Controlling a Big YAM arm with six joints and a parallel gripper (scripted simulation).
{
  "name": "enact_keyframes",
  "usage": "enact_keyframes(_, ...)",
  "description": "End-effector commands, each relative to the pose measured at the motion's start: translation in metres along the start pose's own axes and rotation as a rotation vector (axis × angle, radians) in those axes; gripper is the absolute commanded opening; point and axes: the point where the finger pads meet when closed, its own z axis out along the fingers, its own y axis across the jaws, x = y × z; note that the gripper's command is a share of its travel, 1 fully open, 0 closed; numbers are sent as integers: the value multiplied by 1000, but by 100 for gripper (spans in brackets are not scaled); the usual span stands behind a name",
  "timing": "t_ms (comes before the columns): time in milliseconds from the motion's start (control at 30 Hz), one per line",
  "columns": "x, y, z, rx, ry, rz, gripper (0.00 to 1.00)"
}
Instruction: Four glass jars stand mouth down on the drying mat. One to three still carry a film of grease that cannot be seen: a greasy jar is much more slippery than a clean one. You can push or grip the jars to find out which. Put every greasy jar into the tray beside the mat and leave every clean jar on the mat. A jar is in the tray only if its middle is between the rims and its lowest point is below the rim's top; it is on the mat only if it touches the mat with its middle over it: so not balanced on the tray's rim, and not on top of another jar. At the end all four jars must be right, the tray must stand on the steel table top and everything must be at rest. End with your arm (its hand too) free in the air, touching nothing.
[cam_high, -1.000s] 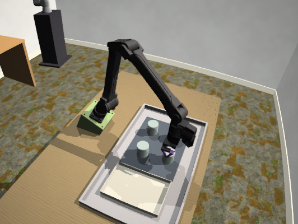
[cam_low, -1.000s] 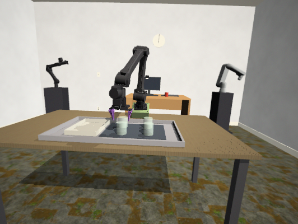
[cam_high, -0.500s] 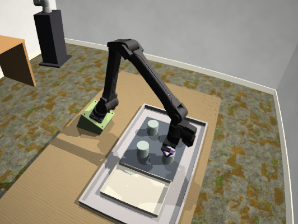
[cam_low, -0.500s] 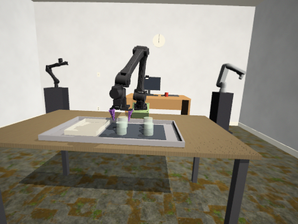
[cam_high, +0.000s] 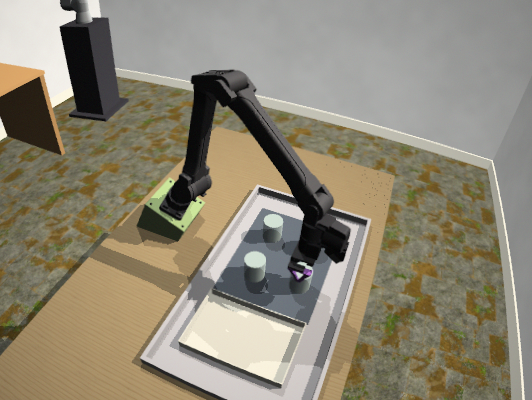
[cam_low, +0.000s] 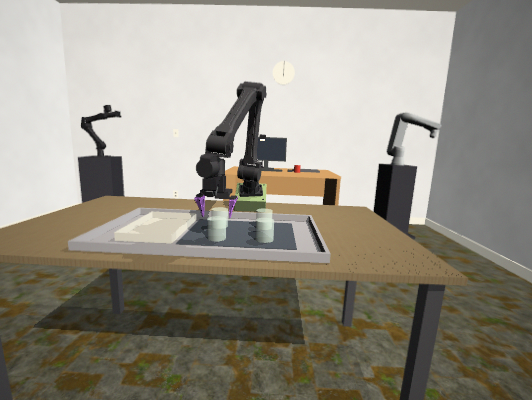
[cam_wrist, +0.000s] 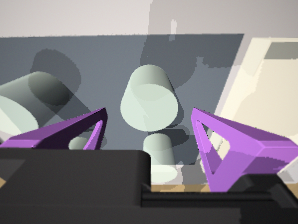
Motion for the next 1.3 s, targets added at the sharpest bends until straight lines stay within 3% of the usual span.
enact_keyframes(0,-4,4,10,-3,-3,-13,100)
enact_keyframes(567,-4,4,39,-3,-3,-13,100)
enact_keyframes(1267,1,4,46,-3,-3,-13,100)
